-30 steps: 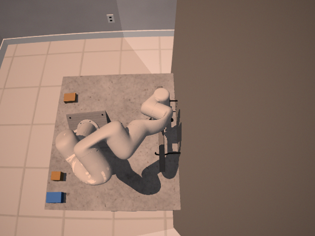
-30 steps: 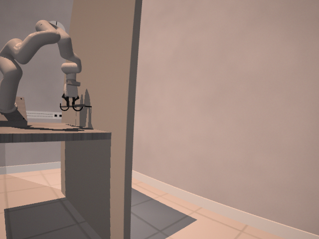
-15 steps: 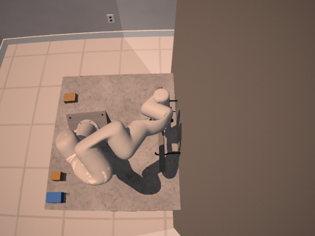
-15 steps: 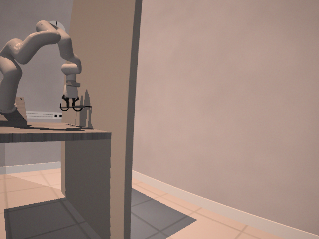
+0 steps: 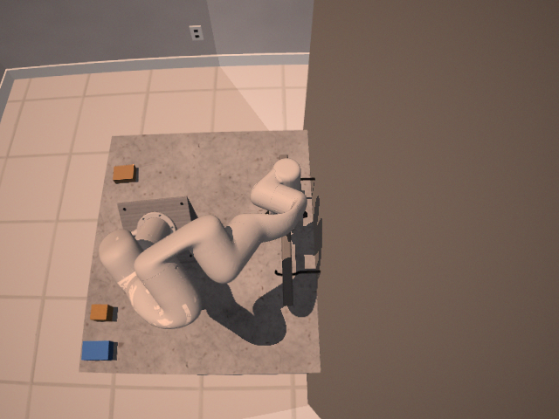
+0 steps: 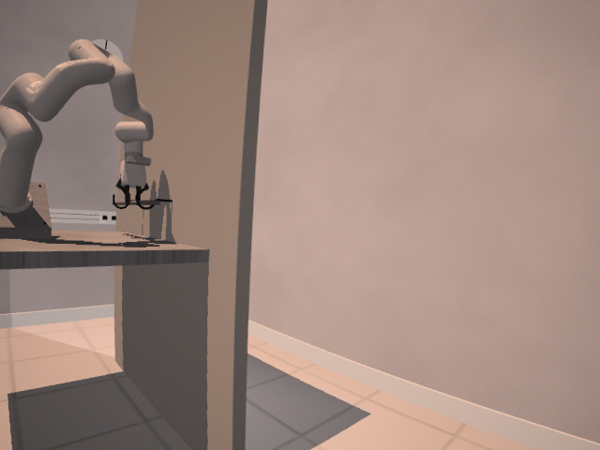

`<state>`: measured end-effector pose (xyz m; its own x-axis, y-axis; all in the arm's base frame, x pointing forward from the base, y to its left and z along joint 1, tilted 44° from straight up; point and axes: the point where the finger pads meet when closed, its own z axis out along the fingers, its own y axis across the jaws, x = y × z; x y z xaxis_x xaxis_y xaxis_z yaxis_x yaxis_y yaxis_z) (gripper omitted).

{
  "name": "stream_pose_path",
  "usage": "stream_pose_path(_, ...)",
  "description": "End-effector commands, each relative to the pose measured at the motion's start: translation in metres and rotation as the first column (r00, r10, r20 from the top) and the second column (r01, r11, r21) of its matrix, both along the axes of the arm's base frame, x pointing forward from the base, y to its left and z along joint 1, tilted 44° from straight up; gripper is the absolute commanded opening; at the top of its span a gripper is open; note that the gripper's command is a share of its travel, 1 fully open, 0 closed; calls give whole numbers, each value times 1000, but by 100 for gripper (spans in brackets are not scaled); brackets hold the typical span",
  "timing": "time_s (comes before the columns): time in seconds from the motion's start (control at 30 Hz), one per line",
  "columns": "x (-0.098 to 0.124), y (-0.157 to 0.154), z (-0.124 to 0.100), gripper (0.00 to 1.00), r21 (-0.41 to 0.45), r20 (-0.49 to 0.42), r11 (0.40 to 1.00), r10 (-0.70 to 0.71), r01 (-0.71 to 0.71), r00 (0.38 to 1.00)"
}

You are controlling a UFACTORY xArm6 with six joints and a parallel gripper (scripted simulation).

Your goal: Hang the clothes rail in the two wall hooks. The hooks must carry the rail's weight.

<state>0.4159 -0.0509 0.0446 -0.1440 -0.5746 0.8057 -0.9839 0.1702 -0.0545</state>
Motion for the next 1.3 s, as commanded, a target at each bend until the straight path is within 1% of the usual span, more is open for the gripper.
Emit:
stream_pose_path(0.0, 1, 1, 1, 0, 1, 3, 1000, 2, -2, 1000)
stream_pose_path(0.63, 1, 1, 1, 0, 1, 4, 1000, 2, -2, 1000)
stream_pose_path(0.67, 1, 0, 0, 82, 1, 3, 1000, 2, -2, 1000)
stream_pose_path(1.27, 1, -3, -4, 82, 1, 3, 1000, 2, -2, 1000)
